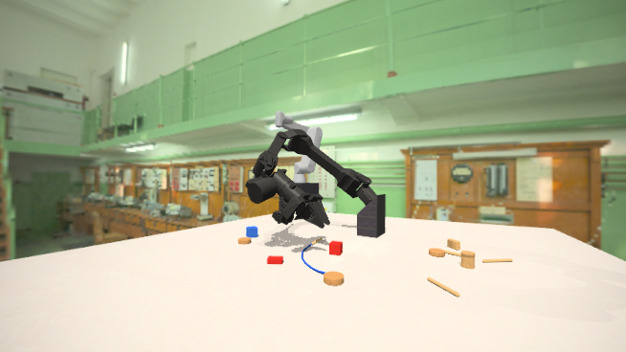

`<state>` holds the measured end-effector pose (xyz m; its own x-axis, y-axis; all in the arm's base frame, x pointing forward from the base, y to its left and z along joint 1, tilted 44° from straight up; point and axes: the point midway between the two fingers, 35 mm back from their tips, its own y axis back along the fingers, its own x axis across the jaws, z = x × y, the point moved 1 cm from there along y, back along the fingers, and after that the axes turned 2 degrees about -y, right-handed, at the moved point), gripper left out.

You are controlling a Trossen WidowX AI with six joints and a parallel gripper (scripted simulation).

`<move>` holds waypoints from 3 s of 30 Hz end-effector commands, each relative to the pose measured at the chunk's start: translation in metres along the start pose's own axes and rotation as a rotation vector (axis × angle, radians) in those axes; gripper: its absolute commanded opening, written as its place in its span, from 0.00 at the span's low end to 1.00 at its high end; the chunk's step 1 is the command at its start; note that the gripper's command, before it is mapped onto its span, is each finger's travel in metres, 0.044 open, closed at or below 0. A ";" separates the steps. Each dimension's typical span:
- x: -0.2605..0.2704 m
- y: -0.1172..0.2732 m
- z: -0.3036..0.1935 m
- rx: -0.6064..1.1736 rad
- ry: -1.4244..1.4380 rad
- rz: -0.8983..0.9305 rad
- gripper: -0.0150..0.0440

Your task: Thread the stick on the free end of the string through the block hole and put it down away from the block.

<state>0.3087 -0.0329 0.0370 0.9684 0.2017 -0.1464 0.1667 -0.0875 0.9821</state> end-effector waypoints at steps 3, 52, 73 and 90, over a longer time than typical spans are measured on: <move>0.000 0.001 -0.001 0.005 -0.006 0.001 0.66; -0.001 -0.046 -0.043 -0.195 2.647 -1.234 1.00; -0.002 -0.047 -0.043 -0.195 2.643 -1.222 0.66; -0.002 -0.047 -0.043 -0.195 2.644 -1.223 0.25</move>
<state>0.2915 0.0130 -0.0033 -0.9981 -0.0355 -0.0496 -0.0605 0.6835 0.7275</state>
